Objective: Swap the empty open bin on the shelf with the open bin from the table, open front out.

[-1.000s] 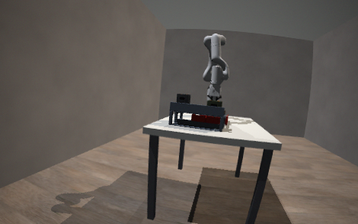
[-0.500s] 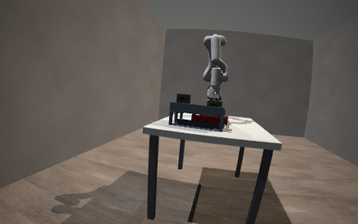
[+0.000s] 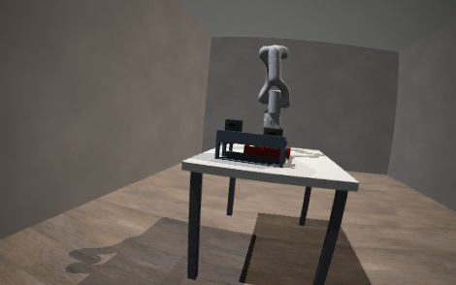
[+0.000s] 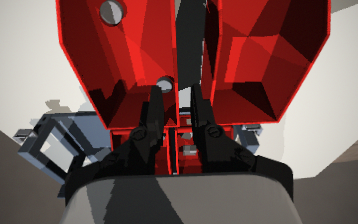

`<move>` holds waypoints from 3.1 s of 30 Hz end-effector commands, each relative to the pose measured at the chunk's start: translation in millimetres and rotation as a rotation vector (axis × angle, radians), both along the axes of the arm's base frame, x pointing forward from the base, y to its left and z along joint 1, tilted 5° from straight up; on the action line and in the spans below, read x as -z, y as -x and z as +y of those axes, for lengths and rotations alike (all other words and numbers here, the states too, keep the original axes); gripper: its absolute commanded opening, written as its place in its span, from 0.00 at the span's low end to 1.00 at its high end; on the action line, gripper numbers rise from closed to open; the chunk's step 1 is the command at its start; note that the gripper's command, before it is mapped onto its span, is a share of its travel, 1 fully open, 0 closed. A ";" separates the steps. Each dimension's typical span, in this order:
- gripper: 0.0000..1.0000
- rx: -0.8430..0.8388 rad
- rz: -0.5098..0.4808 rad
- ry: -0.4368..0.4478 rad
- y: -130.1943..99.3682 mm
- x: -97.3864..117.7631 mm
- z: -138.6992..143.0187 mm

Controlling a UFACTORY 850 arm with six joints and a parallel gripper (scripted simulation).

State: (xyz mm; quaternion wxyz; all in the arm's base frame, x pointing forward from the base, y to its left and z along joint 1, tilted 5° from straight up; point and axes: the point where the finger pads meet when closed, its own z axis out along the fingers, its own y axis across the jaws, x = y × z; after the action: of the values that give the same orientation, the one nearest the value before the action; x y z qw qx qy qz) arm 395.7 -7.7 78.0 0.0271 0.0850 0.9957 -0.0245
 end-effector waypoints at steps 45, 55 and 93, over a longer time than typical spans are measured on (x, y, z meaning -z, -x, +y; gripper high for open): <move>0.26 0.001 -0.005 0.006 -2.4 23.2 -1.7; 0.26 0.001 -0.005 0.006 -2.9 23.2 -1.7; 0.26 0.001 -0.005 0.007 -3.6 31.8 -2.2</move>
State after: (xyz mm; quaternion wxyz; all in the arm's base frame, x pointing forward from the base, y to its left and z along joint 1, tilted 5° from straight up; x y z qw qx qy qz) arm 398.5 -9.7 49.8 0.0276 0.0853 0.9956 -0.0268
